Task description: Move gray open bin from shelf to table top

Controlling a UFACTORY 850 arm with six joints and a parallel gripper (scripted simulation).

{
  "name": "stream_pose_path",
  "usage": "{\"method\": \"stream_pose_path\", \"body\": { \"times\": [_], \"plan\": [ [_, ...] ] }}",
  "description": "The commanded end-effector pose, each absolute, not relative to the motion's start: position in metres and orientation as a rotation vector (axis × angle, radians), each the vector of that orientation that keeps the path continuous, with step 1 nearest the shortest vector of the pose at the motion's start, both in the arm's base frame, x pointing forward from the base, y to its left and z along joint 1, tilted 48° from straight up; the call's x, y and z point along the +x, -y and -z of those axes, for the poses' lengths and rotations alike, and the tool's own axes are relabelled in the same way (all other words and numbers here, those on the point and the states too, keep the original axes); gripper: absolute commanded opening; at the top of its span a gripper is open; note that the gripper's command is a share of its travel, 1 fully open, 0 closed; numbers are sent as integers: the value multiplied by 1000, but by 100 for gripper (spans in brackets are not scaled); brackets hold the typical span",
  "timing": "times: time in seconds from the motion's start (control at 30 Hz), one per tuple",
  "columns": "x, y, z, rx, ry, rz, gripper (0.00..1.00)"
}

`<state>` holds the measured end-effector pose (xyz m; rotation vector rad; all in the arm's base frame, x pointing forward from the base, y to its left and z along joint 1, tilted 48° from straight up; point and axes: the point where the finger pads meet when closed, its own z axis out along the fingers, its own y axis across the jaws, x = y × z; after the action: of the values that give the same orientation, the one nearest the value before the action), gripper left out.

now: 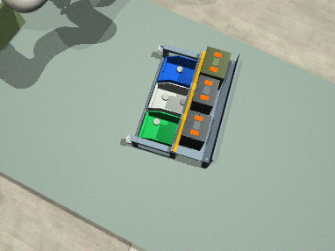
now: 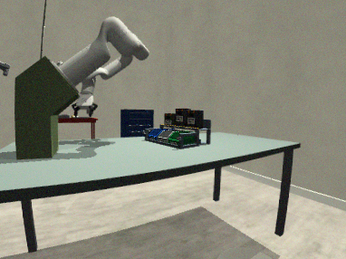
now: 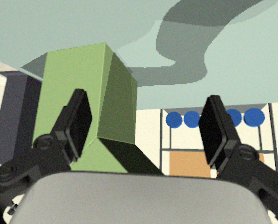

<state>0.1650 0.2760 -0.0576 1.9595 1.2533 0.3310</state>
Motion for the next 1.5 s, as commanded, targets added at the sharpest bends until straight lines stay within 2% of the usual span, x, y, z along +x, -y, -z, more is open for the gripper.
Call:
{"method": "stream_pose_path", "body": {
  "times": [0.0,0.27,0.43,0.83,1.0,1.4,1.47],
  "plan": [
    [171,-275,58,1970,-1238,-321,100],
    [171,-275,58,1970,-1238,-321,100],
    [215,-242,58,2072,-1032,-221,100],
    [215,-242,58,2072,-1032,-221,100],
    [252,-202,58,2157,-820,-120,100],
    [252,-202,58,2157,-820,-120,100],
    [264,-184,58,2186,-734,-80,100]
  ]
}}
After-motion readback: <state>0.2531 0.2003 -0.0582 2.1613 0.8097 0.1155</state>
